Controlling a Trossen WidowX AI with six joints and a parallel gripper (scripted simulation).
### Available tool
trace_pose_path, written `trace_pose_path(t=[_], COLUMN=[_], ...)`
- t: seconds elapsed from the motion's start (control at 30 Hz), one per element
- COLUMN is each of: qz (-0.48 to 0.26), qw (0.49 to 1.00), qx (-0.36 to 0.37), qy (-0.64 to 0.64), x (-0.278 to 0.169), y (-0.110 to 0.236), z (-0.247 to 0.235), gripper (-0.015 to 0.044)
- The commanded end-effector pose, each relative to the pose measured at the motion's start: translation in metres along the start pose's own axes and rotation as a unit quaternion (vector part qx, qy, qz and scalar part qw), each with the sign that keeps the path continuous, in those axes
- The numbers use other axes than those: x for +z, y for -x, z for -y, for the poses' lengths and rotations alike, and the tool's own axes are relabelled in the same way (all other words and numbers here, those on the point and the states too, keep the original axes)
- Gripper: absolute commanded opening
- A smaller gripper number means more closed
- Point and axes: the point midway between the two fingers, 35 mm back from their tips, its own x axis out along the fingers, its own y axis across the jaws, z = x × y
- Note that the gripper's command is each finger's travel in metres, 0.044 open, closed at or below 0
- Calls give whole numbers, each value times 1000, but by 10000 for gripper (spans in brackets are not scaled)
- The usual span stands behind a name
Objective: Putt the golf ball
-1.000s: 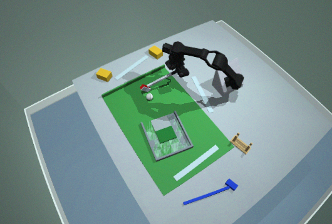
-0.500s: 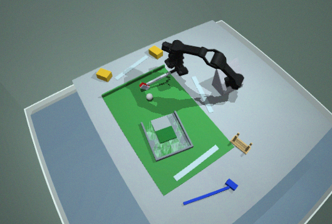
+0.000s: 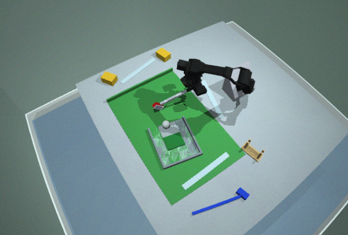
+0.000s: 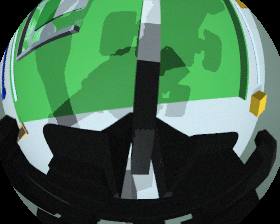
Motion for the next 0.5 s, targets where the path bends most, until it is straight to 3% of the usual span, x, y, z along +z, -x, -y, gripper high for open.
trace_pose_path(t=[0.0,0.3,0.47], qz=[4,4,4], qw=[1000,1000,1000], qx=[3,2,4], qy=[-5,-5,-8], x=[-1,-2,-2], y=[10,57,50], z=[-2,-1,-1], gripper=[0,0,0])
